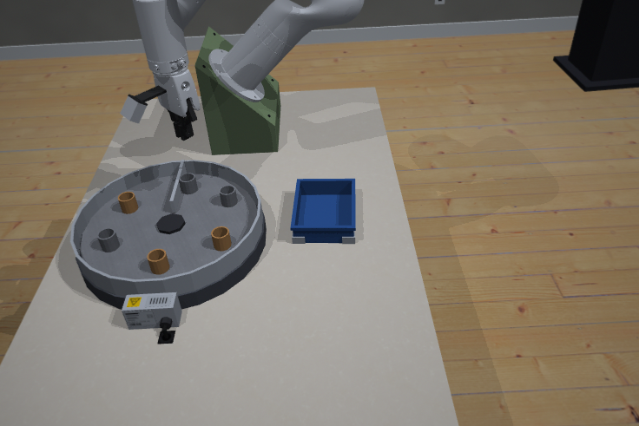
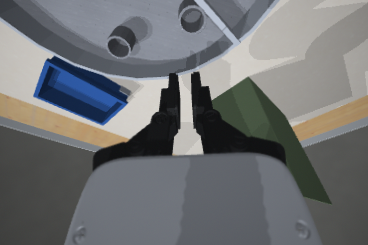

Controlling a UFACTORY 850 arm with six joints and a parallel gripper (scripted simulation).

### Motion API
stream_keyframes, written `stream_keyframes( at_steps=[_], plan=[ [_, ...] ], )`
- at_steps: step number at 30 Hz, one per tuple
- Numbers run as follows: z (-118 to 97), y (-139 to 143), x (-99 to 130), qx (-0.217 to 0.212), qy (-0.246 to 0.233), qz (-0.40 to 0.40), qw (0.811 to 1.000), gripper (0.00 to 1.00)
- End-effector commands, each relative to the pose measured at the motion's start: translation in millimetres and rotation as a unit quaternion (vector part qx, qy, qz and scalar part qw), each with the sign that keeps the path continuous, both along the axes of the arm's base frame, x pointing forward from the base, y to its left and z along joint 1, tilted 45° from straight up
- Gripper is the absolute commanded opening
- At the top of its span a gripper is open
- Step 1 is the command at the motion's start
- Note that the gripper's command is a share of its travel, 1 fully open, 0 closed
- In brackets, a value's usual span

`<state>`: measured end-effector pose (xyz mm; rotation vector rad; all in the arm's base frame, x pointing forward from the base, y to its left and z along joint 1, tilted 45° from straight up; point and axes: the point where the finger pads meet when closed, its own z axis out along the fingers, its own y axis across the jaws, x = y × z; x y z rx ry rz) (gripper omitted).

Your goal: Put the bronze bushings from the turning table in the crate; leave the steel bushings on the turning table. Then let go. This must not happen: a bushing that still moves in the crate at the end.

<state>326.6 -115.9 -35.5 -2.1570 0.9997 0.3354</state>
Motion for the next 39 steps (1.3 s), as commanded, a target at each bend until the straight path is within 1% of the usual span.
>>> stream_keyframes(
  at_steps=[1, 12, 13, 39],
  plan=[
    [0.2, -0.7, 0.5, -0.001, -0.001, 0.0, 1.0, 0.12],
    [0.2, -0.7, 0.5, -0.001, -0.001, 0.0, 1.0, 0.12],
    [0.2, -0.7, 0.5, -0.001, -0.001, 0.0, 1.0, 0.15],
    [0.2, -0.7, 0.5, -0.001, -0.001, 0.0, 1.0, 0.15]
  ],
)
